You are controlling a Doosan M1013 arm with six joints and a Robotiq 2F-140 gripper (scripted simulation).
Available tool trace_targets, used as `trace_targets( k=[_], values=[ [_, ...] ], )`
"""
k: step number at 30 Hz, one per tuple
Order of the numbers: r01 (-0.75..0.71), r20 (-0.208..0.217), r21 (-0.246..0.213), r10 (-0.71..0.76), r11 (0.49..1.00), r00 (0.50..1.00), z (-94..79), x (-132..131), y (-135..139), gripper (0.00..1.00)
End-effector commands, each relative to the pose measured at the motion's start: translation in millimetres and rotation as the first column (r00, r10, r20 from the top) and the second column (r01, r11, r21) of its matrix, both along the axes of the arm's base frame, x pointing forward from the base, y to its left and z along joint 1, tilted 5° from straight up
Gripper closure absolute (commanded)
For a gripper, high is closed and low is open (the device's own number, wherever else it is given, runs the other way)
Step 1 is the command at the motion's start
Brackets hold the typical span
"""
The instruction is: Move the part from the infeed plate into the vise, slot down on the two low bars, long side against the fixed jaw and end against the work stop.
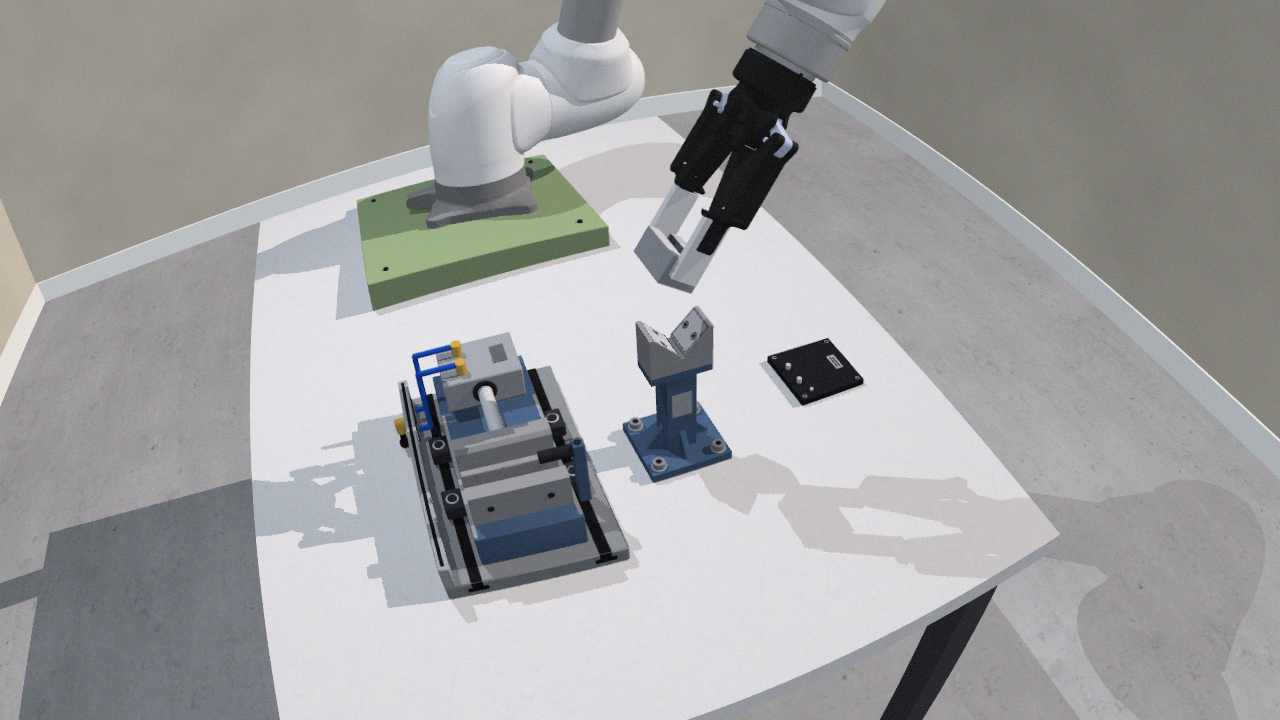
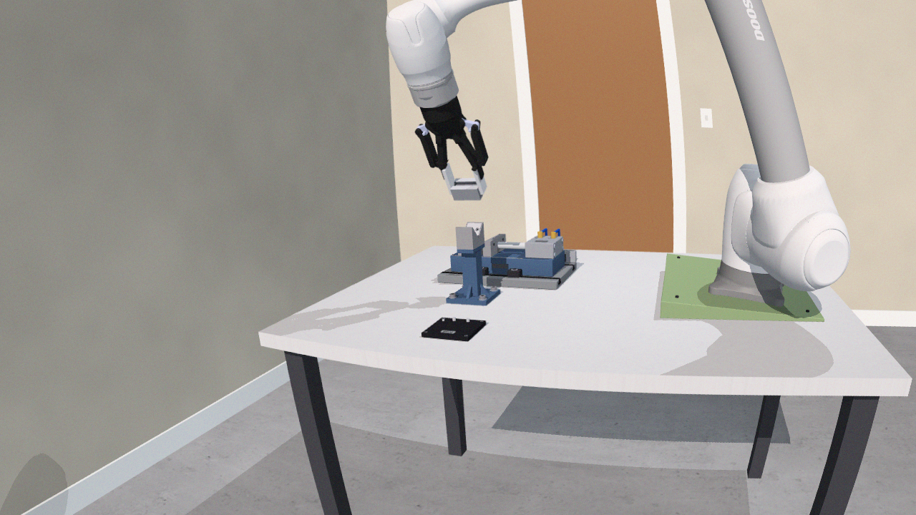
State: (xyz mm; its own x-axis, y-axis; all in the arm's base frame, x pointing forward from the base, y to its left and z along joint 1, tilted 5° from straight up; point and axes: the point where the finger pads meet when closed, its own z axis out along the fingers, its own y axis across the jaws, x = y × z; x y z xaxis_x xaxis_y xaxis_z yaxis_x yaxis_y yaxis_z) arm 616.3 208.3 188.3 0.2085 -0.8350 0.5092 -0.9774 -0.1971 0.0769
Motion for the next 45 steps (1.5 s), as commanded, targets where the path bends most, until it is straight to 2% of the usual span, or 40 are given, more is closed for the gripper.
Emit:
trace_targets(
  k=[1, 17, 31, 45],
  values=[
    [-0.002, 0.006, -0.033, 0.002, 0.999, 1.000, -0.5, -0.3, 0.5, 1.00],
    [-0.009, 0.030, -0.157, 0.014, 0.988, 0.999, -2.4, -1.0, 3.1, 1.00],
    [-0.011, 0.039, -0.203, 0.019, 0.979, 0.999, -3.3, -1.2, 4.0, 1.00],
    [-0.011, 0.040, -0.211, 0.020, 0.977, 0.999, -3.4, -1.3, 4.2, 1.00]
  ],
)
